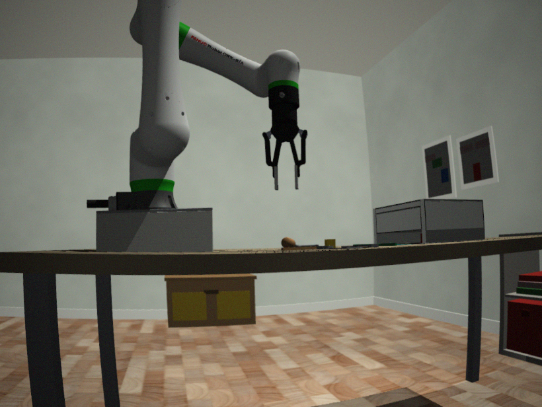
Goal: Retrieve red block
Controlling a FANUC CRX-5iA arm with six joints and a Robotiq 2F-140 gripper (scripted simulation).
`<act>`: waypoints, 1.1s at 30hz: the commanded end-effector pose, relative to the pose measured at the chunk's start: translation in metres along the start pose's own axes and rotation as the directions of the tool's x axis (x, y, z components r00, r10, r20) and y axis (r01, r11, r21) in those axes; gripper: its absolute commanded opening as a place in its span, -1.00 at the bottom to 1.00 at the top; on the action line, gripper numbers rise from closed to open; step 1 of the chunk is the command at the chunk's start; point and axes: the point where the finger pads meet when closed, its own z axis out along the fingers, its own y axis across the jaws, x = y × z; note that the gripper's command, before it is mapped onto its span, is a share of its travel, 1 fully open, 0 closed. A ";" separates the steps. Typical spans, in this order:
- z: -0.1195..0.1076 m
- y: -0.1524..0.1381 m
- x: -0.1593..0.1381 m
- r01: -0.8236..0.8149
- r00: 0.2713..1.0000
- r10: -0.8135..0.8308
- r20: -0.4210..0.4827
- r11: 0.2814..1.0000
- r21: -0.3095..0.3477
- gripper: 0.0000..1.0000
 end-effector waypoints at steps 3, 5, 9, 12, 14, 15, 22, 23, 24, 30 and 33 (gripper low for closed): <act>0.001 0.000 0.000 -0.003 1.000 0.003 0.000 1.000 0.000 -0.33; 0.002 0.000 0.000 -0.006 1.000 0.006 0.000 1.000 0.000 -0.33; 0.006 0.000 0.000 -0.014 1.000 0.014 0.000 1.000 -0.001 -0.33; 0.012 0.000 0.000 -0.014 1.000 0.014 0.000 1.000 -0.001 -0.33; 0.012 0.000 0.000 -0.014 1.000 0.014 0.000 1.000 -0.001 -0.33; 0.014 0.000 0.000 -0.014 1.000 0.014 0.000 1.000 -0.001 -0.33; 0.034 0.000 0.000 -0.014 1.000 0.014 0.000 1.000 -0.001 -0.33; 0.038 0.000 0.000 -0.014 1.000 0.014 0.000 1.000 -0.001 -0.33; 0.041 0.000 0.000 -0.014 1.000 0.014 0.000 1.000 -0.001 -0.33; 0.059 0.000 0.001 -0.014 1.000 0.014 0.000 1.000 -0.001 -0.33; 0.067 0.000 0.001 -0.014 1.000 0.014 0.000 1.000 -0.001 -0.33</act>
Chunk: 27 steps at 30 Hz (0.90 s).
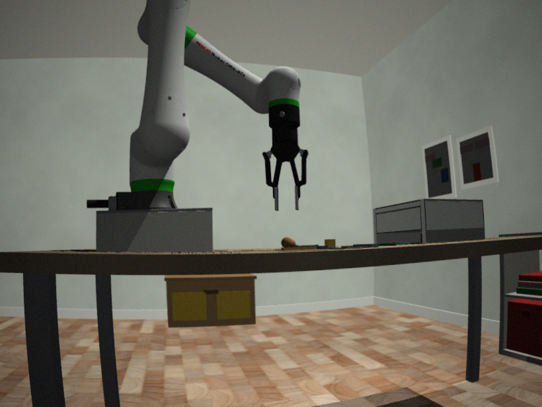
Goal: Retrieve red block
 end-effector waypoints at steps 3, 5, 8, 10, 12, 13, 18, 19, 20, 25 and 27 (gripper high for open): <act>0.017 0.000 0.000 0.000 1.000 0.000 0.000 1.000 -0.001 -0.33; 0.024 0.000 0.000 0.000 1.000 0.000 0.000 1.000 -0.001 -0.33; 0.033 0.000 0.001 0.000 1.000 0.000 0.000 1.000 -0.001 -0.33; 0.038 0.000 0.001 0.000 1.000 0.000 0.000 1.000 -0.001 -0.33; 0.043 0.000 0.001 0.000 1.000 0.000 0.000 1.000 -0.001 -0.33; 0.045 0.000 0.001 0.000 1.000 0.000 0.000 1.000 -0.001 -0.33; 0.050 0.000 0.001 0.000 1.000 0.000 0.000 1.000 -0.001 -0.33; 0.052 0.000 0.001 0.000 1.000 0.000 0.000 1.000 -0.001 -0.33; 0.053 0.000 0.001 0.000 1.000 0.000 0.000 1.000 -0.001 -0.33; 0.056 0.000 0.001 0.000 1.000 0.000 0.000 1.000 -0.001 -0.33; 0.057 0.000 0.001 0.000 1.000 0.000 0.000 1.000 -0.001 -0.33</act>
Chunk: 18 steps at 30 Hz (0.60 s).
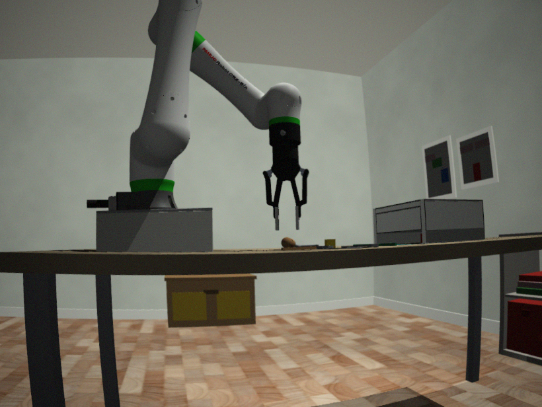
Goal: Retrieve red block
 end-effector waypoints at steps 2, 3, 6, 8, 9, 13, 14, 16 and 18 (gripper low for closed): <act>0.001 0.000 0.000 0.000 1.000 0.000 0.000 1.000 0.000 -0.33; 0.001 0.000 0.000 0.000 1.000 0.000 0.000 1.000 0.000 -0.33; 0.001 0.000 0.000 0.000 1.000 0.000 0.000 1.000 0.000 -0.33; 0.001 0.000 0.000 0.000 1.000 0.000 0.000 1.000 0.000 -0.33; 0.001 0.000 0.000 0.000 1.000 0.000 0.000 1.000 0.000 -0.33; 0.001 0.000 0.000 0.000 1.000 0.000 0.000 1.000 0.000 -0.33; 0.001 0.000 0.000 0.000 1.000 0.000 0.000 1.000 0.000 -0.33; 0.001 0.000 0.000 0.000 1.000 0.000 0.000 1.000 0.000 -0.33; 0.001 0.000 0.000 0.000 1.000 0.000 0.000 1.000 0.000 -0.33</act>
